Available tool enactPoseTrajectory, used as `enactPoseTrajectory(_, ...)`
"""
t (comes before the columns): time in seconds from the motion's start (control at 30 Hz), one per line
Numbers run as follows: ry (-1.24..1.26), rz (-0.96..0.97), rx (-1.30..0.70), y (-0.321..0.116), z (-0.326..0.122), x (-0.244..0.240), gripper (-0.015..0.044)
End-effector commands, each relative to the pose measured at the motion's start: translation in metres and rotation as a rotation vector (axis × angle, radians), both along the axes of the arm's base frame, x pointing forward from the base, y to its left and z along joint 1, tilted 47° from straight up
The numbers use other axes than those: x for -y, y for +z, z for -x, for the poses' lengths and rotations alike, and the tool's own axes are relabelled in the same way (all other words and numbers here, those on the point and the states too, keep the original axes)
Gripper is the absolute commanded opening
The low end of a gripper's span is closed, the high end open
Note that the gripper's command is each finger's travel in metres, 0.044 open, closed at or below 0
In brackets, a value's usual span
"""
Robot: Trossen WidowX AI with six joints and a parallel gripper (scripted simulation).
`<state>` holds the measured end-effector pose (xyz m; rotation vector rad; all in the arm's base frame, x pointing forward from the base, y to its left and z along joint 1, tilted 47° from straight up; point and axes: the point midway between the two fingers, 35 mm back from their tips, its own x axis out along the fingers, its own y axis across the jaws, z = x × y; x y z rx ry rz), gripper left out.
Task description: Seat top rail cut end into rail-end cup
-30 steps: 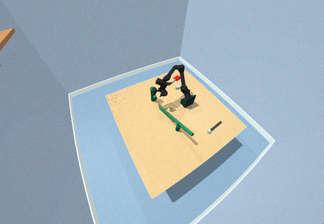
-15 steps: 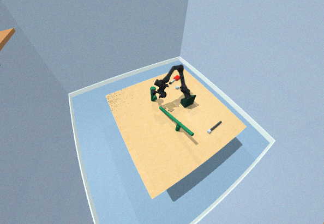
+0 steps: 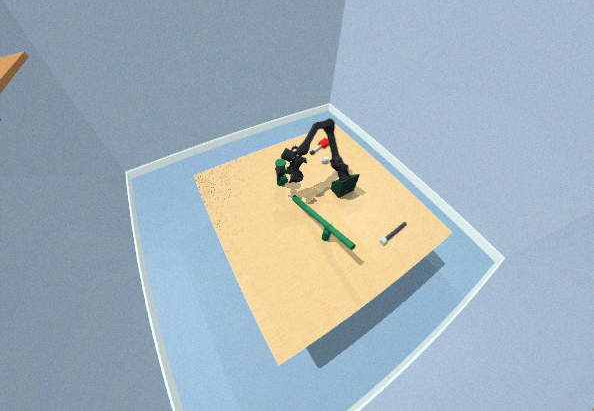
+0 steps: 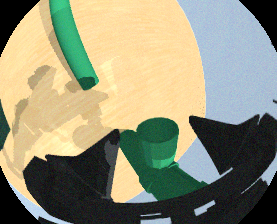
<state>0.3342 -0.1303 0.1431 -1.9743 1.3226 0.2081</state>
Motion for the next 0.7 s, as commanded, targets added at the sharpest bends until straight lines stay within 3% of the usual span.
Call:
enactPoseTrajectory(0.0,0.008,0.0,-0.011,-0.0068,-0.0028,0.005,0.044)
enactPoseTrajectory(0.27,0.009,0.004,-0.009,-0.0119,-0.0064,0.0137,0.044)
enactPoseTrajectory(0.67,0.009,0.004,-0.009,-0.0119,-0.0064,0.0137,0.0125)
